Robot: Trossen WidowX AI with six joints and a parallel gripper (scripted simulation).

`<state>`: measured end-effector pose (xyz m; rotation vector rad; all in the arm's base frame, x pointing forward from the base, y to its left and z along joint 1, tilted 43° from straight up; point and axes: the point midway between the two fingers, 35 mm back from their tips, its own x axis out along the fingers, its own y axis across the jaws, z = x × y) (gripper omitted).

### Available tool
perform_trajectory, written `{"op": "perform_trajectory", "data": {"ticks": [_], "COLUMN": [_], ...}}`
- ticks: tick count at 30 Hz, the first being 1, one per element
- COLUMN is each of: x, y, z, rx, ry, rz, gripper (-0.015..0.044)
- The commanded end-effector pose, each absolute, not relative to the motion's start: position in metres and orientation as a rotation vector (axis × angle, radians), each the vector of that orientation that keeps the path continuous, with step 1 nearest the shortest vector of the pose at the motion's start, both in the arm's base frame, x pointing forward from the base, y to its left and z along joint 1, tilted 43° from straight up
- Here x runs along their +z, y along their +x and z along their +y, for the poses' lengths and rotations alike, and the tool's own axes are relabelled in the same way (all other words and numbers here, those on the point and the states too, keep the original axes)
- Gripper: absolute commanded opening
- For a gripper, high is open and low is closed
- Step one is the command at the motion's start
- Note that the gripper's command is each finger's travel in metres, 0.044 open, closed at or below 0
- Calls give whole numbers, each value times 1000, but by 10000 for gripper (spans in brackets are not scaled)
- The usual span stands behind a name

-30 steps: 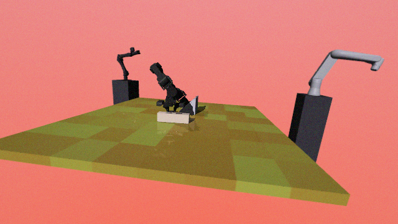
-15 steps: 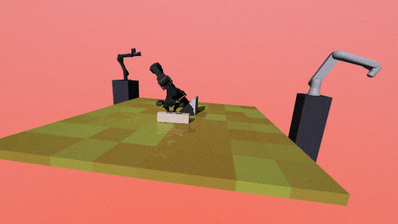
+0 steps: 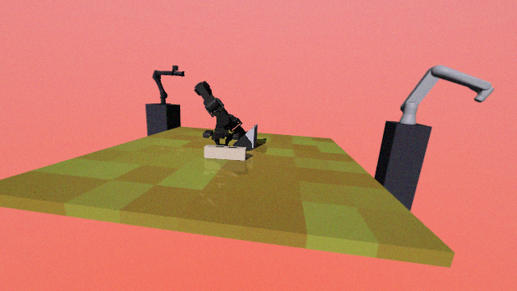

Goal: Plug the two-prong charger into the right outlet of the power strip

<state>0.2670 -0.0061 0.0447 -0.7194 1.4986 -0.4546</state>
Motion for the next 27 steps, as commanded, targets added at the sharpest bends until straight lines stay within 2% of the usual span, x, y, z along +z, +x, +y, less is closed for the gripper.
{"op": "perform_trajectory", "data": {"ticks": [1, 27], "x": [46, 46], "y": [269, 272], "z": [-6, -5], "rx": [-452, -452], "ry": [-726, -725], "rz": [1497, 1497], "gripper": [0, 0]}}
